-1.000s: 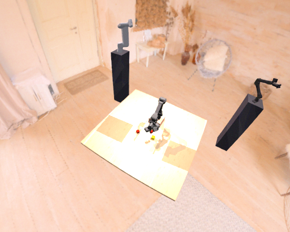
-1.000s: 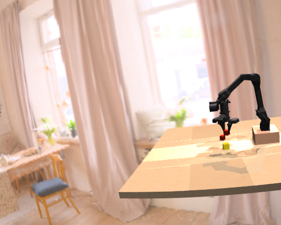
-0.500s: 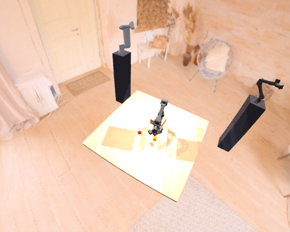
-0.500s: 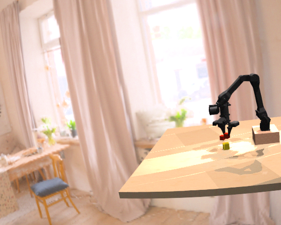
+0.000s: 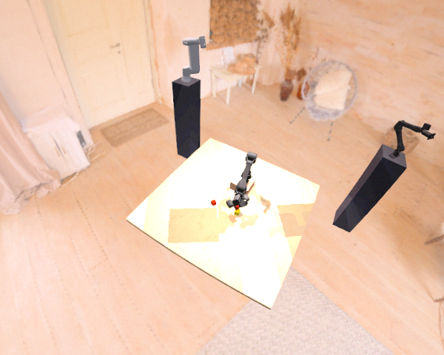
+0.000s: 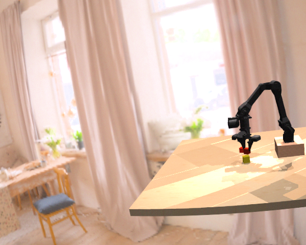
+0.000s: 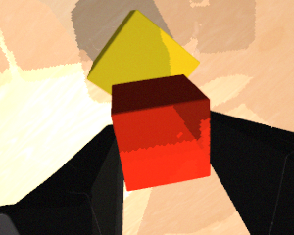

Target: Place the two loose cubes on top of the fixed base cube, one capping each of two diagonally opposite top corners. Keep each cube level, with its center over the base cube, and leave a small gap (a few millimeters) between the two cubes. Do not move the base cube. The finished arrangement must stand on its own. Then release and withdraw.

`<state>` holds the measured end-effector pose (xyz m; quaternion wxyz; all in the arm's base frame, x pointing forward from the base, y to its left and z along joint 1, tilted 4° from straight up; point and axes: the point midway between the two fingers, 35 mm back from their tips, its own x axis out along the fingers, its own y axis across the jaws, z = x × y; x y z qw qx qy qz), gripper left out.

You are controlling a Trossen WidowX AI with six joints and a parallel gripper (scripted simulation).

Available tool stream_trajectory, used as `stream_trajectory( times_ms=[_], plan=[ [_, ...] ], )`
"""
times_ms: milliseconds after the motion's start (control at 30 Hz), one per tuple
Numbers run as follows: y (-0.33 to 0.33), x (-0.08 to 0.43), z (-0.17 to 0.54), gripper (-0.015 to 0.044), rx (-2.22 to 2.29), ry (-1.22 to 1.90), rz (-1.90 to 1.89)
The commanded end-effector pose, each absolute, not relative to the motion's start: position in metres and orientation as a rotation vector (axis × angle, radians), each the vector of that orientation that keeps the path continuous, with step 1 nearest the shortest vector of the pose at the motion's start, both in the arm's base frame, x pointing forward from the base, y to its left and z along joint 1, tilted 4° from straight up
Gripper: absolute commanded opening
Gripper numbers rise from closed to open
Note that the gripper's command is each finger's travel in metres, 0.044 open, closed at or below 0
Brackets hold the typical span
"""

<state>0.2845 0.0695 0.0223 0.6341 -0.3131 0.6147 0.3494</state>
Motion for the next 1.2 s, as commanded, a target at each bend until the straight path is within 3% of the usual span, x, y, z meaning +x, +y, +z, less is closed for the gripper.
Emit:
stream_trajectory(
  times_ms=[0, 733, 867, 1167],
  plan=[
    [0.0704, 0.2843, 0.0159, 0.0105, -0.707, 1.408, 0.796],
    [0.0704, 0.2842, 0.0144, 0.0105, -0.709, 1.408, 0.798],
    [0.0704, 0.2842, 0.0144, 0.0205, -0.709, 1.408, 0.798],
    [0.0692, 0.2841, 0.0239, 0.0205, -0.715, 1.408, 0.799]
  ],
)
